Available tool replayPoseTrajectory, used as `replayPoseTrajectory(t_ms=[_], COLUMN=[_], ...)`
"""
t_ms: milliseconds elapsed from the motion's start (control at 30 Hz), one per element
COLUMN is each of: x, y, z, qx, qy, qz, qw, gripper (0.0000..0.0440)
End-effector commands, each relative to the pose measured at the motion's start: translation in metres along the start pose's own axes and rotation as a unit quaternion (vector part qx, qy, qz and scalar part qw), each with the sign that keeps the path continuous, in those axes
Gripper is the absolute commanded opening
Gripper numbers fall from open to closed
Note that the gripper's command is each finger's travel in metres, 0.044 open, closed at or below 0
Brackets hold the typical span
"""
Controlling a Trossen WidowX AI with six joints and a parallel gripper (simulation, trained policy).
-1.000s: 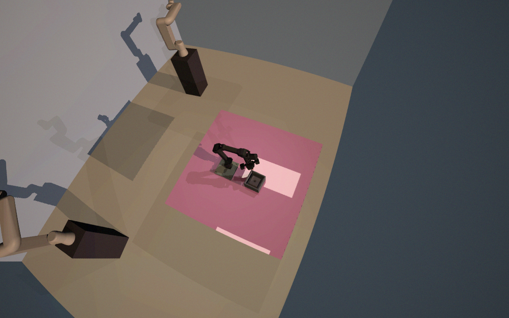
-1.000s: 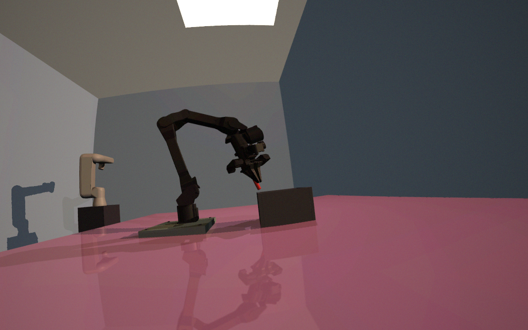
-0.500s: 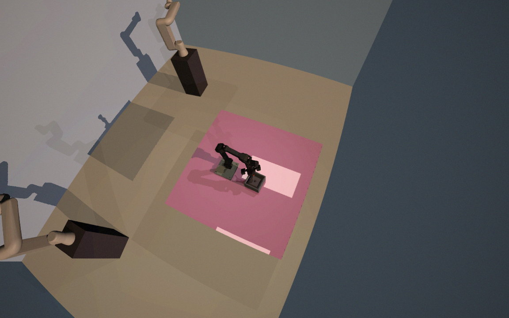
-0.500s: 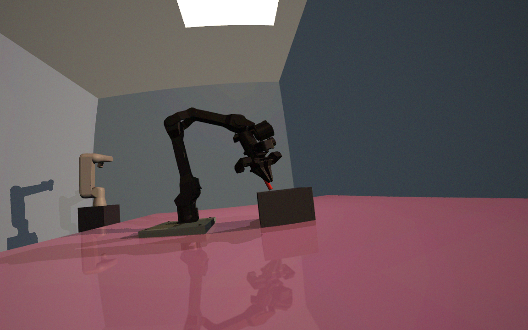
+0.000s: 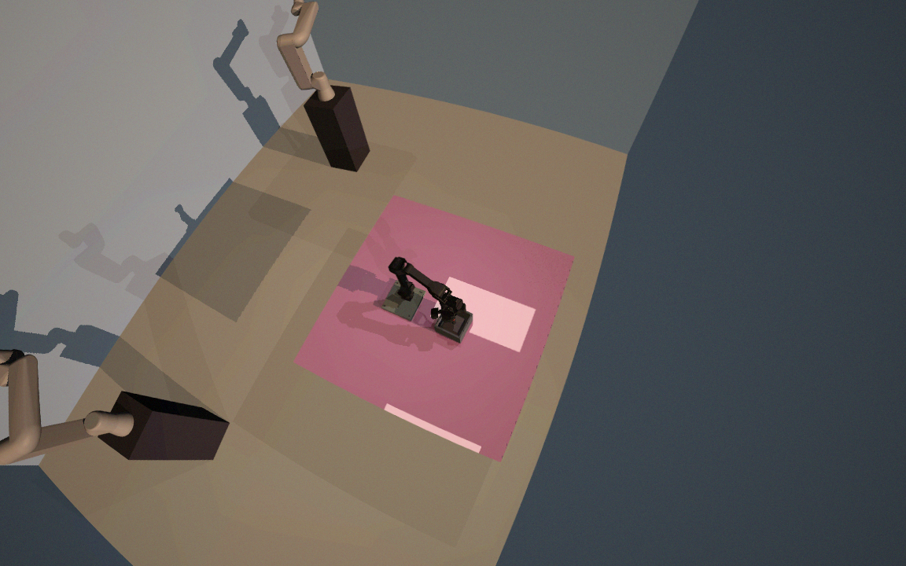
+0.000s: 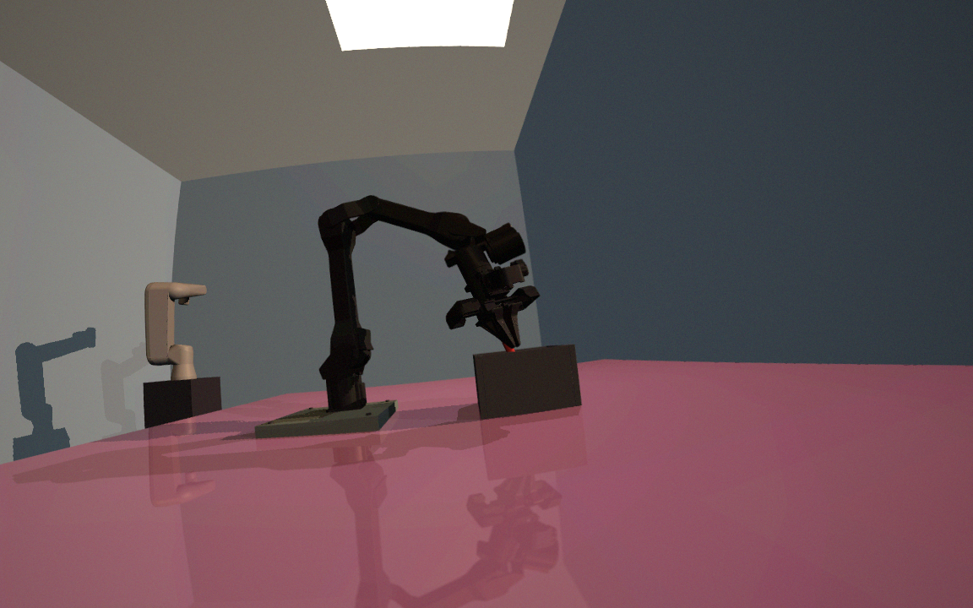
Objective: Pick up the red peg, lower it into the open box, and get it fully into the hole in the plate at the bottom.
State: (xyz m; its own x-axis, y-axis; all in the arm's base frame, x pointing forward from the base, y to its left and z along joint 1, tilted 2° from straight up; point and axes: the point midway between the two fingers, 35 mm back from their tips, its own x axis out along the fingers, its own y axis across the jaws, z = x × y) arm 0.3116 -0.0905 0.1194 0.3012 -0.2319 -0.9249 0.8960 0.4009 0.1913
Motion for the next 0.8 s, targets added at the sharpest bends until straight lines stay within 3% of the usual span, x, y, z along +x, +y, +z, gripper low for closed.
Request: replayPoseTrajectory(t_ms=[0, 167, 367, 767], x=[0.013, 0.03, 0.044, 0.05], y=[0.002, 0.001, -0.002, 0.012], z=[0.003, 0.002, 0.003, 0.024], qx=[0.001, -0.004, -0.026, -0.051], qy=[0.01, 0.023, 0.036, 0.042], qz=[-0.003, -0.016, -0.035, -0.044], qw=[1.0, 1.0, 0.998, 0.997], gripper=[0.0005, 0.0023, 0.0144, 0.0144])
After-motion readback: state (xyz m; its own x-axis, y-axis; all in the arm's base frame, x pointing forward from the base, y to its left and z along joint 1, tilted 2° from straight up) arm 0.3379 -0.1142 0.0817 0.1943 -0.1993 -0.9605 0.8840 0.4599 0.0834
